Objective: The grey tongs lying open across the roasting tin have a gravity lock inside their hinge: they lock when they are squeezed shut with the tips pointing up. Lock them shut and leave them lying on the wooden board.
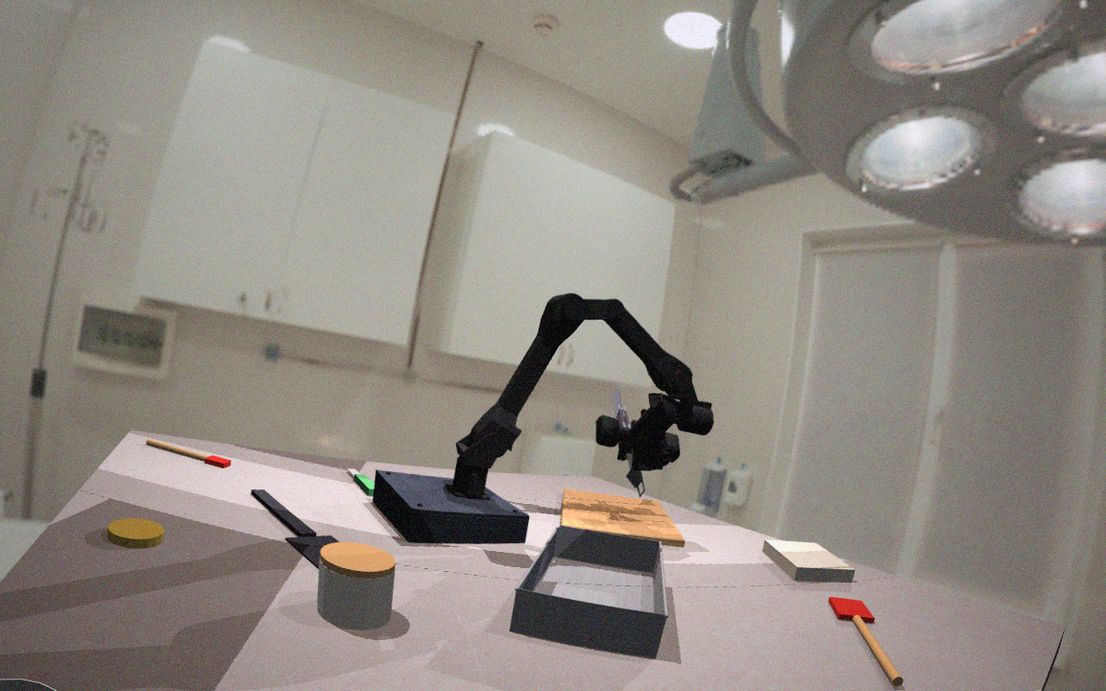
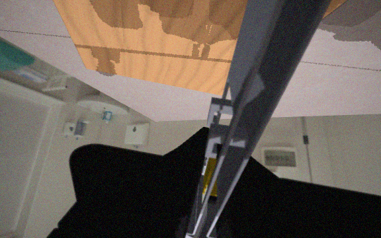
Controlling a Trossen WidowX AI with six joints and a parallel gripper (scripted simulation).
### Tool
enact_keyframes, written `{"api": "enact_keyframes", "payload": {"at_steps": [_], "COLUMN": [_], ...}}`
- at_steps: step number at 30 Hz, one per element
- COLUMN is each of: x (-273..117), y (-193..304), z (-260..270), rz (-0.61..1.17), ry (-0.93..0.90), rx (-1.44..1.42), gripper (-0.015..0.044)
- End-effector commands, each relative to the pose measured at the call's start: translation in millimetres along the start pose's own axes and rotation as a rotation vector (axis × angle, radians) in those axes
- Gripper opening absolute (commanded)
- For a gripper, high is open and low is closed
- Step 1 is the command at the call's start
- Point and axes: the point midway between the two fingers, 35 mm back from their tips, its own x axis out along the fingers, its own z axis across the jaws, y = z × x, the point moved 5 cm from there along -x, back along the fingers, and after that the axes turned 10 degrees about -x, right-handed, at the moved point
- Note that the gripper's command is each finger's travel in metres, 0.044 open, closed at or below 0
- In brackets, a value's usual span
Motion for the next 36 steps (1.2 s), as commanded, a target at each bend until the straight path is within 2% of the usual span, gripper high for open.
{"api": "enact_keyframes", "payload": {"at_steps": [1, 8, 36], "x": [-15.3, -33.4, -33.4], "y": [-0.3, -3.9, -3.9], "z": [-1.0, -2.7, -2.7], "rz": [0.159, 0.329, 0.329], "ry": [-0.076, -0.177, -0.177], "rx": [-0.038, -0.075, -0.075], "gripper": [-0.015, -0.015, -0.015]}}
